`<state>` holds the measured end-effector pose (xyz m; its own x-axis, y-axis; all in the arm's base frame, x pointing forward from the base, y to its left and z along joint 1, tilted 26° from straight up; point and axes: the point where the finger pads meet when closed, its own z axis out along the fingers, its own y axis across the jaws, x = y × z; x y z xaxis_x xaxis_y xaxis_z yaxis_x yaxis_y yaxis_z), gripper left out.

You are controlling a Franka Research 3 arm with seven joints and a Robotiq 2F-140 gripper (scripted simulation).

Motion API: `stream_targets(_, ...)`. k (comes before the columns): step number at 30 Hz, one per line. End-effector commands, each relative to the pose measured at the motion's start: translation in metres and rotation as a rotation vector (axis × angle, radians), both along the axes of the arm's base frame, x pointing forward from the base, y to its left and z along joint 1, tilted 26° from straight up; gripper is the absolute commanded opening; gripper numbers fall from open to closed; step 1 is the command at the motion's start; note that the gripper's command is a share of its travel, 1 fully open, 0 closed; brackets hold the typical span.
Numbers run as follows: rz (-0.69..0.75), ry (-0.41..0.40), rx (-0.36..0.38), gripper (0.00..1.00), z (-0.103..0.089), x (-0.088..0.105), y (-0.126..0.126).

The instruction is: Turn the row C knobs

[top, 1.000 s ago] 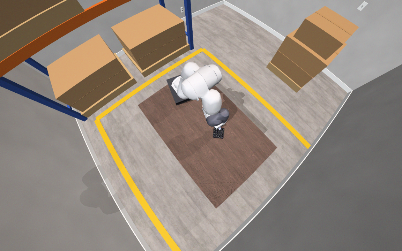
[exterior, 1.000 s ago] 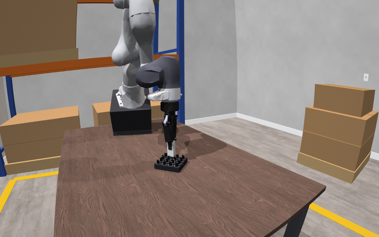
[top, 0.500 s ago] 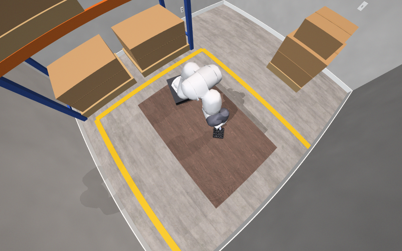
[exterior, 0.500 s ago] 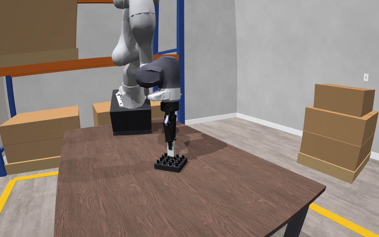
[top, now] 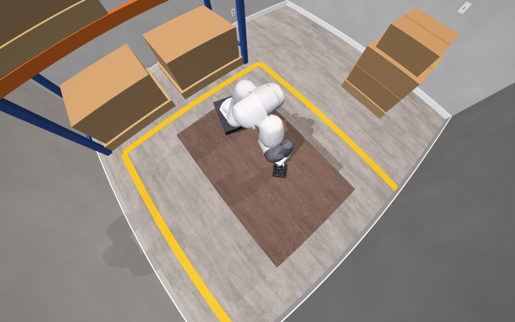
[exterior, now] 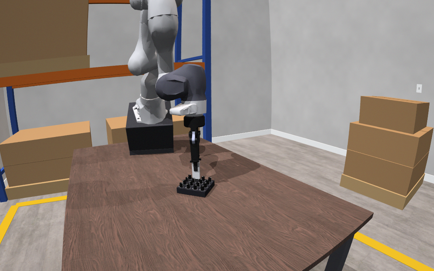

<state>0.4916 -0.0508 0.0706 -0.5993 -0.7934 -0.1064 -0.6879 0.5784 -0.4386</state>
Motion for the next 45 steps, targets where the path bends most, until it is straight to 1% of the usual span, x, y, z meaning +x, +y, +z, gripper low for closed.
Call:
stream_targets(1,0.114,0.038,-0.046,0.05,0.0004,0.0009,-0.002)
stream_targets(2,0.114,0.038,-0.046,0.05,0.0004,0.0009,-0.002)
stream_targets(7,0.221,0.06,-0.094,0.05,0.0004,0.0009,-0.002)
stream_targets(17,0.381,0.094,-0.166,0.05,0.0004,0.0009,-0.002)
stream_targets(19,0.381,0.094,-0.166,0.05,0.0004,0.0009,-0.002)
stream_targets(24,0.477,0.113,-0.209,0.05,0.0004,0.0009,-0.002)
stream_targets(34,0.62,0.143,-0.274,0.05,0.0004,0.0009,-0.002)
stream_targets(36,0.62,0.143,-0.274,0.05,0.0004,0.0009,-0.002)
stream_targets(45,0.763,0.173,-0.339,0.05,0.0004,0.0009,-0.002)
